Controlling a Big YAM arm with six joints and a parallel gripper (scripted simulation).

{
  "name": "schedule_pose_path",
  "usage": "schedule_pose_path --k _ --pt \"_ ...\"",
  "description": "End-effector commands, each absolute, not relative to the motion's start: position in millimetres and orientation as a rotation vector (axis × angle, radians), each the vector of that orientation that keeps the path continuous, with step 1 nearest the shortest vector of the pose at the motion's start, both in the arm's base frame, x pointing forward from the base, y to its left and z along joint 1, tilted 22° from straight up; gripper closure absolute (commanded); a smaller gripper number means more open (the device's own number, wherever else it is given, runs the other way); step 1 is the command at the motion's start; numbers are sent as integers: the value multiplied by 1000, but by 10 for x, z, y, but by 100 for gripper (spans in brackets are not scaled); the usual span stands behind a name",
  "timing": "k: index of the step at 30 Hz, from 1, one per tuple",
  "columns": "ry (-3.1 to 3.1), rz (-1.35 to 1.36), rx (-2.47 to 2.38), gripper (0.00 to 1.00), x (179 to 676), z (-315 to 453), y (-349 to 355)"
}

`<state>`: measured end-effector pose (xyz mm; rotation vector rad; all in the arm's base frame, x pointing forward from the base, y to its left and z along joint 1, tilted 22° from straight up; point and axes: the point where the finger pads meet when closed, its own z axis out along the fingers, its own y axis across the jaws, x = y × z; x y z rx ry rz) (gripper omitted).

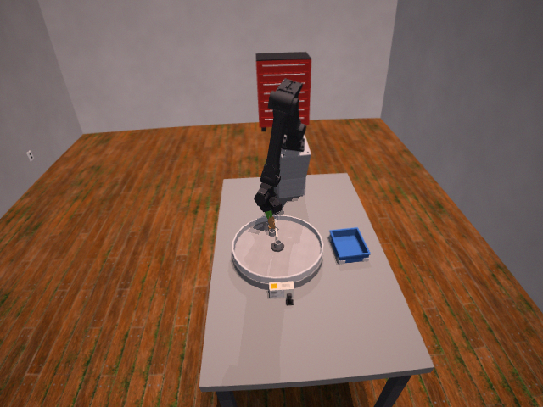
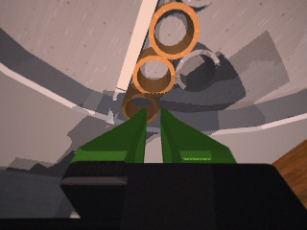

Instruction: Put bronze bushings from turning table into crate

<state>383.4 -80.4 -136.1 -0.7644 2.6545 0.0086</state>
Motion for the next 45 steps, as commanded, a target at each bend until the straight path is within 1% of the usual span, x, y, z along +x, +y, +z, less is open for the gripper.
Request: schedule_pose_path --k 1,28,40,45 --pt "2637 -2 -760 87 3904 -1283 -782" --pt "2638 -2 -760 87 3904 -1288 -781" --pt "2652 11 -764 87 3903 -1478 -743" --pt "2636 -4 -757 87 3950 -1385 -772"
